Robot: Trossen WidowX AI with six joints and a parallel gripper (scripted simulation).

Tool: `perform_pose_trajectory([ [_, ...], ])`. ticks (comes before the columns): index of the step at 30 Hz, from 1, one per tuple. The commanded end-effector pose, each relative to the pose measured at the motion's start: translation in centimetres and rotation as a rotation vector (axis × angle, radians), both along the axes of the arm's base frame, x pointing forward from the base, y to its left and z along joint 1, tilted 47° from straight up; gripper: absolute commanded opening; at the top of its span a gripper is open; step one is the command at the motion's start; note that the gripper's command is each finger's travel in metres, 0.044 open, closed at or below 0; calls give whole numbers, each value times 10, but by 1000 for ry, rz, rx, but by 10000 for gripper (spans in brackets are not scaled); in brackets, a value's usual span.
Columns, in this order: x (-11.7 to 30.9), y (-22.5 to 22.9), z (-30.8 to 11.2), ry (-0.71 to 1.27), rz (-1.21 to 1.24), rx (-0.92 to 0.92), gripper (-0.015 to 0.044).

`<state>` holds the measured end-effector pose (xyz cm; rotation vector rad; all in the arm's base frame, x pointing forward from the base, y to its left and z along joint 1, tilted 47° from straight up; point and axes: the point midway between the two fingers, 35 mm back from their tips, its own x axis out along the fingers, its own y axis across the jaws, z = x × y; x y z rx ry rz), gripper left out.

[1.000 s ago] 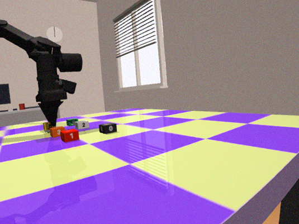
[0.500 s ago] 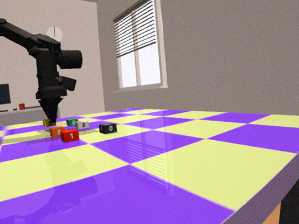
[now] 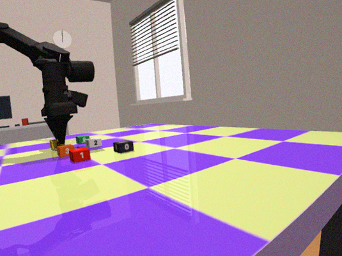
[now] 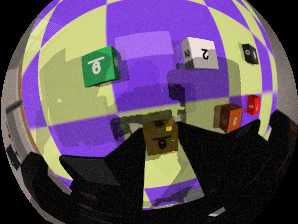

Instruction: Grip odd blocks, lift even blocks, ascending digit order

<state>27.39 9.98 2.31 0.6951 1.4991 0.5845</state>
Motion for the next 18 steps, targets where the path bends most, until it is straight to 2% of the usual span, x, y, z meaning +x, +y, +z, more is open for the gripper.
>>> perform_pose_trajectory([
  [1,-1,4,-4,4,-2,2,120],
  [11,-1,4,-4,4,-2,2,120],
  [18,-1,4,-4,4,-2,2,304],
])
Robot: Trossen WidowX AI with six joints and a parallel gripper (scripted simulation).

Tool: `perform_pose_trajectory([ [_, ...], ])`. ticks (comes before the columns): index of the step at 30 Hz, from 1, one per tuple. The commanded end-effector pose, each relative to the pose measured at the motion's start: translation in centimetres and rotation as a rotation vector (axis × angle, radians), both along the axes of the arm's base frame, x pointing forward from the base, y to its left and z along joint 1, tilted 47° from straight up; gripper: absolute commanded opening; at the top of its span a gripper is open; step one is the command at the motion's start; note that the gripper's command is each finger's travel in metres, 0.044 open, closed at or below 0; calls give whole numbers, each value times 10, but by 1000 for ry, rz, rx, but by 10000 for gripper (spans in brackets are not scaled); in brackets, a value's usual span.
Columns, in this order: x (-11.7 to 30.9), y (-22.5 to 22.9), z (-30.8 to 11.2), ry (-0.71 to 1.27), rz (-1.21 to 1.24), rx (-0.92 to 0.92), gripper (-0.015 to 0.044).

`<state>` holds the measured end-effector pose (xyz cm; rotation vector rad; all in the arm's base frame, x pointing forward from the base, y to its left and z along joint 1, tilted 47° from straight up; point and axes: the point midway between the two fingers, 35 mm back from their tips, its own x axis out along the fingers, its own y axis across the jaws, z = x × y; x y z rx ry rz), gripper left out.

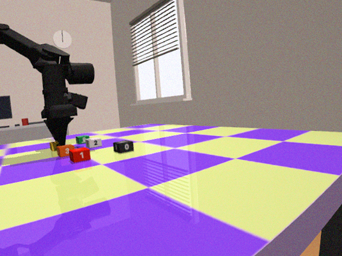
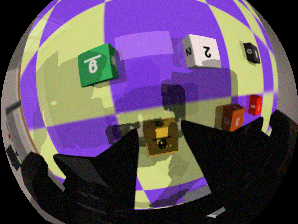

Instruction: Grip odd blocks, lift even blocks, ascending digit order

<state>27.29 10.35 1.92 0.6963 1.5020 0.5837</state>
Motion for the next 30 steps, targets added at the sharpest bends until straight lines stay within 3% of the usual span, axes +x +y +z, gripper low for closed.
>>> perform_pose_trajectory([
  [1,0,0,0,0,-2,2,330],
  [4,0,0,0,0,-2,2,400],
  [16,0,-26,25,0,-2,0,400],
  [22,2,-78,72,2,-3,-6,243],
  [26,0,-86,79,2,-2,-4,138],
  [30,0,-86,79,2,-2,-4,120],
])
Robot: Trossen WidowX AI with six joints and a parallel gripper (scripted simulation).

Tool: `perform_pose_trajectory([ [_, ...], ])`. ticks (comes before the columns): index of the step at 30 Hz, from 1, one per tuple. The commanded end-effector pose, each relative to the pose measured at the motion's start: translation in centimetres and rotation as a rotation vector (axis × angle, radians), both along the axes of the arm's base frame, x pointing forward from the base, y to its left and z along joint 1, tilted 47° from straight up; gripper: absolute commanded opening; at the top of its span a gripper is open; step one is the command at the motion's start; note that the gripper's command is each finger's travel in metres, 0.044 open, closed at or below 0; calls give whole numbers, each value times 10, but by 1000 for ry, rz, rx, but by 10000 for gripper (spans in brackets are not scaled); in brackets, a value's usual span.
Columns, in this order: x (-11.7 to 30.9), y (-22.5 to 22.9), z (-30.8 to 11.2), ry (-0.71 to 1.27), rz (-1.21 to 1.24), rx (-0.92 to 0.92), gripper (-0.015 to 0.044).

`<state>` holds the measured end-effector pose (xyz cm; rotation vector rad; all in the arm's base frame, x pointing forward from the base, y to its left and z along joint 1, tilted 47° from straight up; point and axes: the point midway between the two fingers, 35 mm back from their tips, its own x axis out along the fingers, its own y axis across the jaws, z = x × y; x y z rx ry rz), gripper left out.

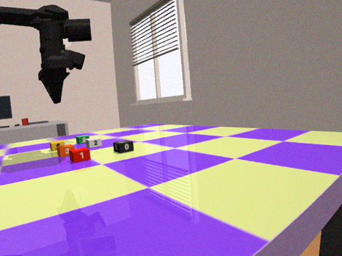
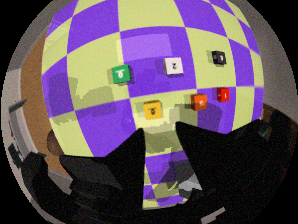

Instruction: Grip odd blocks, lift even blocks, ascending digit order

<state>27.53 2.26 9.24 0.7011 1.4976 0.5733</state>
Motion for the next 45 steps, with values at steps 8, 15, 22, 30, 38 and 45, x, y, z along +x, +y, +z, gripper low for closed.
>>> perform_pose_trajectory([
  [8,-2,-5,6,2,8,0,120],
  [15,49,15,30,-6,7,-9,120],
  [22,78,30,45,-3,8,2,120],
  [30,79,81,-3,-4,8,4,278],
  [38,78,90,-10,-4,8,6,400],
  [45,79,98,-18,-4,8,6,400],
])
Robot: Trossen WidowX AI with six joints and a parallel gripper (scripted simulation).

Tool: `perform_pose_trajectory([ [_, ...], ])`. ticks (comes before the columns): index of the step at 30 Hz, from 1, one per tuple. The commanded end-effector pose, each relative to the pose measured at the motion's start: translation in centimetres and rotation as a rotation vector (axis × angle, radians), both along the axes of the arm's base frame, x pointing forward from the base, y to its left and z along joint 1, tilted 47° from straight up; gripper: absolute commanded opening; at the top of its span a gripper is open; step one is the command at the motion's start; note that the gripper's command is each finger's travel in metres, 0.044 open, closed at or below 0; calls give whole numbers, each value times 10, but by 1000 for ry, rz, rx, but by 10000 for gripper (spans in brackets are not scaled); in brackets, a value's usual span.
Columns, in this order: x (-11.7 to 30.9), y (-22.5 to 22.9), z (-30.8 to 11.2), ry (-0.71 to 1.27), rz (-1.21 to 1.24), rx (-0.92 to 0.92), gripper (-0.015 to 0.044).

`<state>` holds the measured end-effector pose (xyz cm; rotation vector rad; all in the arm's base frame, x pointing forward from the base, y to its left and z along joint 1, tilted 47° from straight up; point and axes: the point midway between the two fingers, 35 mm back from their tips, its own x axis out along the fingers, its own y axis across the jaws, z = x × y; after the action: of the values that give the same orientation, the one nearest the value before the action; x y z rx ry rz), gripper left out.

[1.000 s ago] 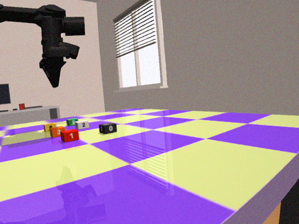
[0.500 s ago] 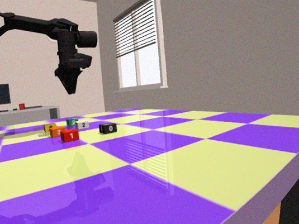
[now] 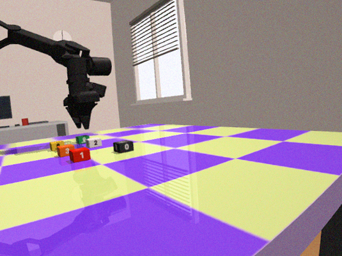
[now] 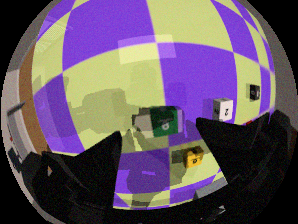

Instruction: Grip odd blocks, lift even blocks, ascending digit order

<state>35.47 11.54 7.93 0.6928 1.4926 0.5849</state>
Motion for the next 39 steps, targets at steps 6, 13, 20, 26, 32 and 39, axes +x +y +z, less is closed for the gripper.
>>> perform_pose_trajectory([
  [6,-1,13,-12,5,-1,4,400],
  [13,-1,21,-19,5,-1,5,400],
  [20,-1,23,-21,5,-1,5,295],
  [26,-1,23,-21,5,-1,5,138],
  [32,-1,23,-21,5,-1,5,120],
  [39,-1,23,-21,5,-1,5,120],
])
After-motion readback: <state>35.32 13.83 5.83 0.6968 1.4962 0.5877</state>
